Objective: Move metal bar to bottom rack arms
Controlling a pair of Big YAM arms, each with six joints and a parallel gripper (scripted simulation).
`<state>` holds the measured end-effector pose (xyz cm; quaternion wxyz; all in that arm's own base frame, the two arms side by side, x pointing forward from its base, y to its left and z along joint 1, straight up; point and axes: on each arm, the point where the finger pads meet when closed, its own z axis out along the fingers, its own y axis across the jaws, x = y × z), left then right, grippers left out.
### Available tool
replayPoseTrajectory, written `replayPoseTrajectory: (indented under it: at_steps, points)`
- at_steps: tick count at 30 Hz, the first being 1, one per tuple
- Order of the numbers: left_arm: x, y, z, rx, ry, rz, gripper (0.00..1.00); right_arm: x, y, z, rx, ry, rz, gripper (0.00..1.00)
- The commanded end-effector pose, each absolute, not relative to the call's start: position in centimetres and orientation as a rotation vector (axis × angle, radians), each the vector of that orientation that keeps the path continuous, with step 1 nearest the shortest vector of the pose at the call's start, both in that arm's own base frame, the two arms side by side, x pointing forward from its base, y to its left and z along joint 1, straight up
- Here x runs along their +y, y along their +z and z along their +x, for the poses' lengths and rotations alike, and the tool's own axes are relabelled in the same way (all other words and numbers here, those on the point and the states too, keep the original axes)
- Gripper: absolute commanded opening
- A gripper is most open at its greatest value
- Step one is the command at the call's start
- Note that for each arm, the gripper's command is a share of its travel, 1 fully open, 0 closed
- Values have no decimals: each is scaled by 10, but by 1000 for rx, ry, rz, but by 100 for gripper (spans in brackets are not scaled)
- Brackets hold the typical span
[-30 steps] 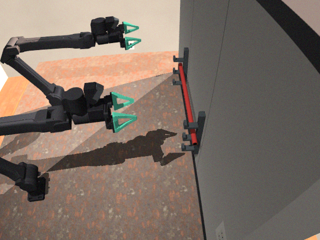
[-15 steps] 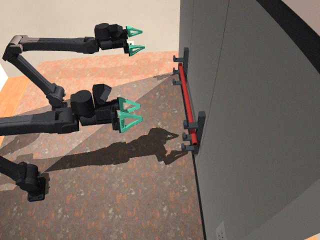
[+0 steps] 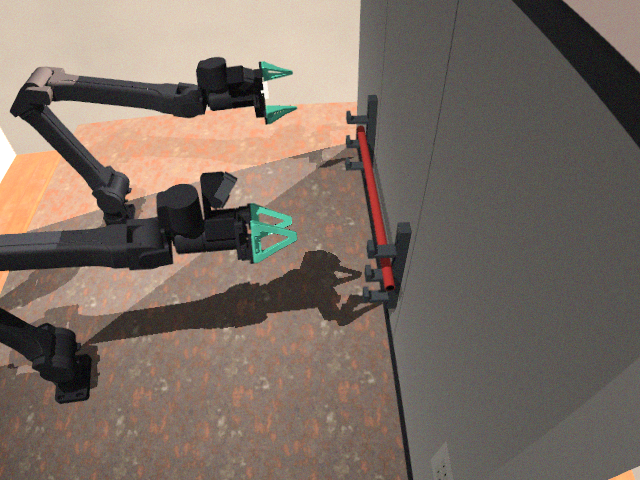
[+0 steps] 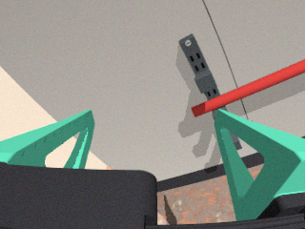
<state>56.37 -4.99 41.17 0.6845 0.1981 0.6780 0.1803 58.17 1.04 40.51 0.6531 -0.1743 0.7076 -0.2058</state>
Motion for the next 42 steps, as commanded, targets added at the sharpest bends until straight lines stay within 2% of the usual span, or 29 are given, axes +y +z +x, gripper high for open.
replayPoseTrajectory:
  at_steps: [1,42]
  points:
    - [-59,406,568,1493,447,499,100,15,406,585,1572,-515,-440,100]
    - [-106,343,606,1336,811,905,100,27,343,635,1480,-944,-806,100]
